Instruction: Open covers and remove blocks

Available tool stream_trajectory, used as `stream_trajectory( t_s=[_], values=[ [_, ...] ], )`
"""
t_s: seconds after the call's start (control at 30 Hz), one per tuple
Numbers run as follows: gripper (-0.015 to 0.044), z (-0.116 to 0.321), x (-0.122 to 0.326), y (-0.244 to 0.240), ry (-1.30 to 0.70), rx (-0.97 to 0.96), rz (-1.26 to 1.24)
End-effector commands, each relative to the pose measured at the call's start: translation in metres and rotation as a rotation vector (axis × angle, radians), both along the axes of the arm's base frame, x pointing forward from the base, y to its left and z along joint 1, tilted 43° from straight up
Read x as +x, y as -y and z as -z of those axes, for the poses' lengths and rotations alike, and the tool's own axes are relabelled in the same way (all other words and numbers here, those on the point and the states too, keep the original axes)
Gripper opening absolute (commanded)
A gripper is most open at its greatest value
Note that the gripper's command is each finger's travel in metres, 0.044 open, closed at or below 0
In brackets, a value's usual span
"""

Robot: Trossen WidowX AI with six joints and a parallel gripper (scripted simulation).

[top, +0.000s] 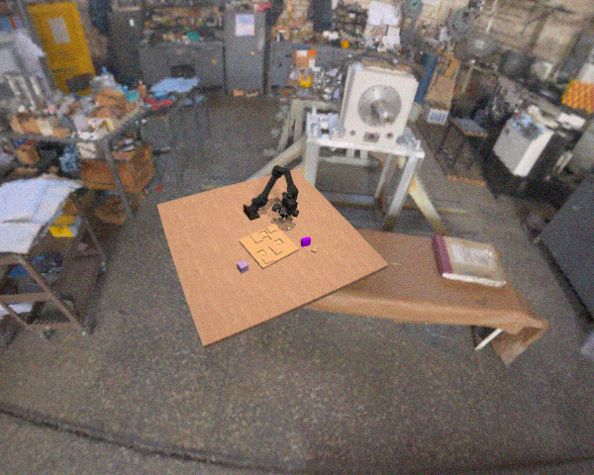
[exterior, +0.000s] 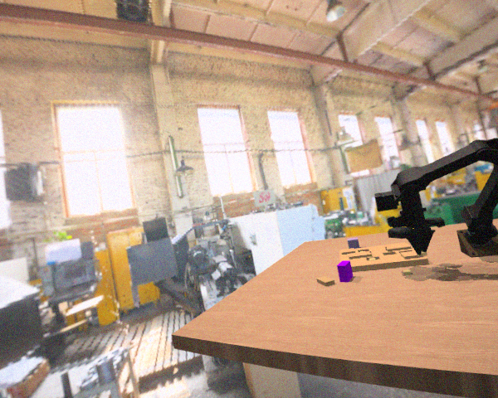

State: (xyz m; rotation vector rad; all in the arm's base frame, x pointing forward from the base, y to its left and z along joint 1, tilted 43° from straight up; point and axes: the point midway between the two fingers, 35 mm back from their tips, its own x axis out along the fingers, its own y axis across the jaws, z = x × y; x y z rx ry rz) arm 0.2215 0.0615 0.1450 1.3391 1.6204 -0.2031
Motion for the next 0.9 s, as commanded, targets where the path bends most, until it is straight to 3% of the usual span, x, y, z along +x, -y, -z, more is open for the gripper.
stream_trajectory(
  t_s=[0.0, 0.87],
  values=[
    [0.008, 0.005, 0.001, -0.005, 0.002, 0.005, 0.003],
    [0.008, 0.034, 0.0, -0.036, 0.004, 0.018, 0.003]
  ],
)
